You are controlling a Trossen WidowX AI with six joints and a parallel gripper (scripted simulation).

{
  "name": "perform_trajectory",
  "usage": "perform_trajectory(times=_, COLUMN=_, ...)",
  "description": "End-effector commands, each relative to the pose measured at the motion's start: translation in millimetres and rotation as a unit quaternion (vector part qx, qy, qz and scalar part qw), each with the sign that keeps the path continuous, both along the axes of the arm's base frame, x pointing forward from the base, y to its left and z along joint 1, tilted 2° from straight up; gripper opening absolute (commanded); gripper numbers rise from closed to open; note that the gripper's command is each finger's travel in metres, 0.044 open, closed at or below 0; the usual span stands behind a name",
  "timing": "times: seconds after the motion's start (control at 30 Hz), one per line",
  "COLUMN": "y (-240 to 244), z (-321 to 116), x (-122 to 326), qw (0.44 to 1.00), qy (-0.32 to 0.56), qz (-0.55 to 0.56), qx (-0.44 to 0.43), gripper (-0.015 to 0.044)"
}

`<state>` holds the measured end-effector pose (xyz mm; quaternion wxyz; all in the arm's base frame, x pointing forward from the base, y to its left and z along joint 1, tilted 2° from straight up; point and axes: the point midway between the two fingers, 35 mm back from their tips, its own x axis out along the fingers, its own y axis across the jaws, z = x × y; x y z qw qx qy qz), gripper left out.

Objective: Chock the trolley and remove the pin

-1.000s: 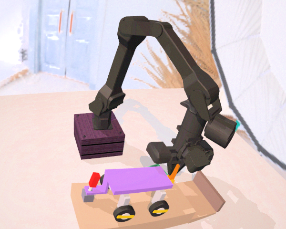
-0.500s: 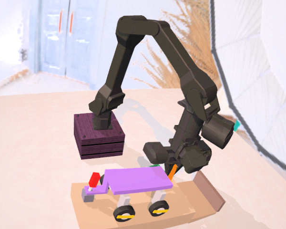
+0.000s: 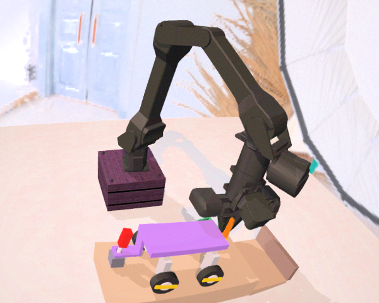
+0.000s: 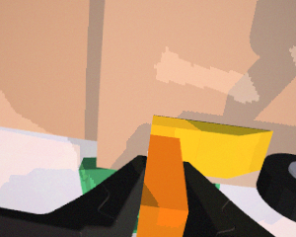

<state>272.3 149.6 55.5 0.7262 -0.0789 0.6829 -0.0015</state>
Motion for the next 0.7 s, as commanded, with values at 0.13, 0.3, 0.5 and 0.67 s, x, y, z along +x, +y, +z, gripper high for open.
perform_trajectory(times=0.13, y=0, z=0, x=0, qw=1.0, qy=0.0, qz=-0.001, qx=0.0, gripper=0.019)
perform_trajectory(times=0.3, y=2, z=10, x=-1, qw=1.0, qy=0.001, qz=0.0, qx=-0.003, gripper=0.019)
perform_trajectory(times=0.5, y=4, z=29, x=-4, qw=1.0, qy=0.003, qz=0.0, qx=-0.005, gripper=0.019)
perform_trajectory(times=0.67, y=6, z=45, x=-5, qw=1.0, qy=0.003, qz=0.0, qx=-0.005, gripper=0.019)
